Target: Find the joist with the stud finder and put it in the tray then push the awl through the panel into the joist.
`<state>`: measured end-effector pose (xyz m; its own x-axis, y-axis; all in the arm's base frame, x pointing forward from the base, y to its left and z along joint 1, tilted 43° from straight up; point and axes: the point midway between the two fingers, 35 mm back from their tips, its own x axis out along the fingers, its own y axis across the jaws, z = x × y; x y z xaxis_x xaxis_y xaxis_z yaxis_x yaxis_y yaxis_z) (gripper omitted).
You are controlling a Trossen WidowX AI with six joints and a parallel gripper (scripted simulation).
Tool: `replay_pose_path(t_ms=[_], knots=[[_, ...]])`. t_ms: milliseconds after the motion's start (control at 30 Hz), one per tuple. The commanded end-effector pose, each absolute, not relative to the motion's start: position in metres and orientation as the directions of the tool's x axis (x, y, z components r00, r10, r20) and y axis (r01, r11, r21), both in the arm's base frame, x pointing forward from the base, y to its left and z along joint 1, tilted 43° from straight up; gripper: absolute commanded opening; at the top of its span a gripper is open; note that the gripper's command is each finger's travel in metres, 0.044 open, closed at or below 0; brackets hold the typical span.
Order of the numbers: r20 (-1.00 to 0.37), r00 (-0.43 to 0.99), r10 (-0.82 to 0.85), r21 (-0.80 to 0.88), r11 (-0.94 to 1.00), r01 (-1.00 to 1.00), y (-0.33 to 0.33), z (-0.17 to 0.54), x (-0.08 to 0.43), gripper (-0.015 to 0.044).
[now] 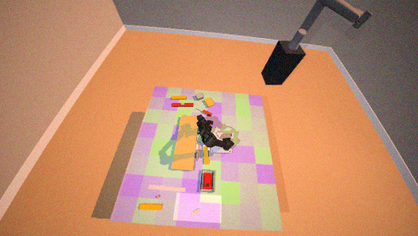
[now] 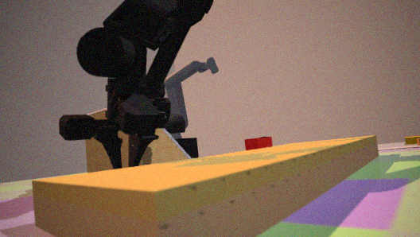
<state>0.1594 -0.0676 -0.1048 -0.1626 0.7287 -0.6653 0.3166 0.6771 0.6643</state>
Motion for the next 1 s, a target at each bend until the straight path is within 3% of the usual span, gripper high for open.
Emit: replay_pose_path(t_ms=[0, 300, 500, 733, 967], knots=[[-0.683, -0.15, 0.715, 0.656, 0.691, 0.303, -0.091, -0.088, 0.164, 0.0], [-0.682, -0.152, 0.715, 0.656, 0.691, 0.304, -0.14, -0.03, 0.154, 0.0], [-0.705, -0.171, 0.688, 0.644, 0.723, 0.251, -0.145, -0.028, 0.152, 0.0], [-0.84, -0.263, 0.474, 0.515, 0.85, -0.111, -0.16, -0.037, 0.155, 0.0], [-0.934, -0.299, 0.197, 0.325, 0.815, -0.479, -0.181, -0.039, 0.165, 0.0]])
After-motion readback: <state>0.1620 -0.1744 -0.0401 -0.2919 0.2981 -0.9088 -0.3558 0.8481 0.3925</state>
